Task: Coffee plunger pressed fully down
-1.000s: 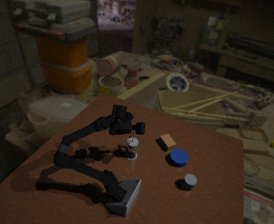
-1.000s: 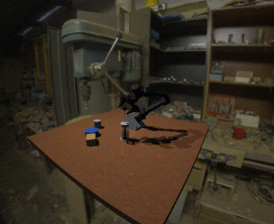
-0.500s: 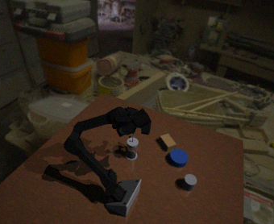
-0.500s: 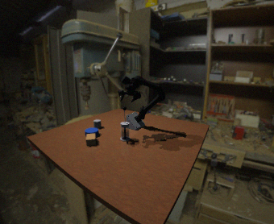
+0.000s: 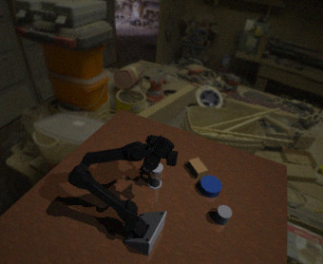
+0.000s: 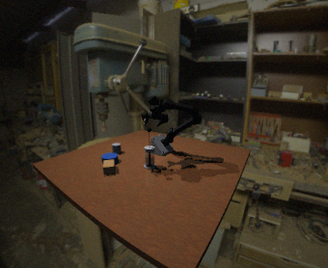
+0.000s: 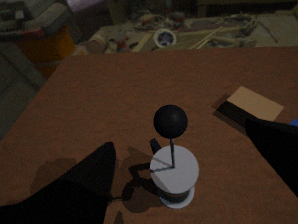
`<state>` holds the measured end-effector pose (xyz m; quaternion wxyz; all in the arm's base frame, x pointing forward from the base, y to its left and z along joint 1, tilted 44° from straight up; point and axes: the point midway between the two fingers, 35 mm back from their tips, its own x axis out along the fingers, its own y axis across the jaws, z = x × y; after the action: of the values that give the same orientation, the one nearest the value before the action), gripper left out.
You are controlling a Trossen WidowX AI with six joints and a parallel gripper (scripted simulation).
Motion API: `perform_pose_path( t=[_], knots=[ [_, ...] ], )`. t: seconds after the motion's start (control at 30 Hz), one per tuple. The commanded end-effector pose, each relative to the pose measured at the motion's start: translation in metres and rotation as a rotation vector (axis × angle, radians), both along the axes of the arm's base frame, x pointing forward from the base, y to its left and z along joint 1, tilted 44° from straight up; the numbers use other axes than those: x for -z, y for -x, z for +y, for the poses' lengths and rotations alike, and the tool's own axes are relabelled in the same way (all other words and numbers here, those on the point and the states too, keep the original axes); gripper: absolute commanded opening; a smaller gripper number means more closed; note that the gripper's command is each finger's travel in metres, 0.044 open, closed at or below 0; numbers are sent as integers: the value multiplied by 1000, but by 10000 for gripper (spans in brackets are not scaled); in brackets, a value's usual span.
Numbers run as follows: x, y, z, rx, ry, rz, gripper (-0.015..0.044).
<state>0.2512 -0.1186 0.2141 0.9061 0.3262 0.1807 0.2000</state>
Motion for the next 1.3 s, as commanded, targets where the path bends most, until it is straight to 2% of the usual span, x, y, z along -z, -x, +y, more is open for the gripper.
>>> perform_pose_path(
  t=[0.0, 0.87, 1.27],
  knots=[
    [2, -2, 3, -2, -1, -1, 440],
    [6, -33, 21, 0, -3, -8, 440],
    [6, -33, 21, 0, -3, -8, 125]
  ],
)
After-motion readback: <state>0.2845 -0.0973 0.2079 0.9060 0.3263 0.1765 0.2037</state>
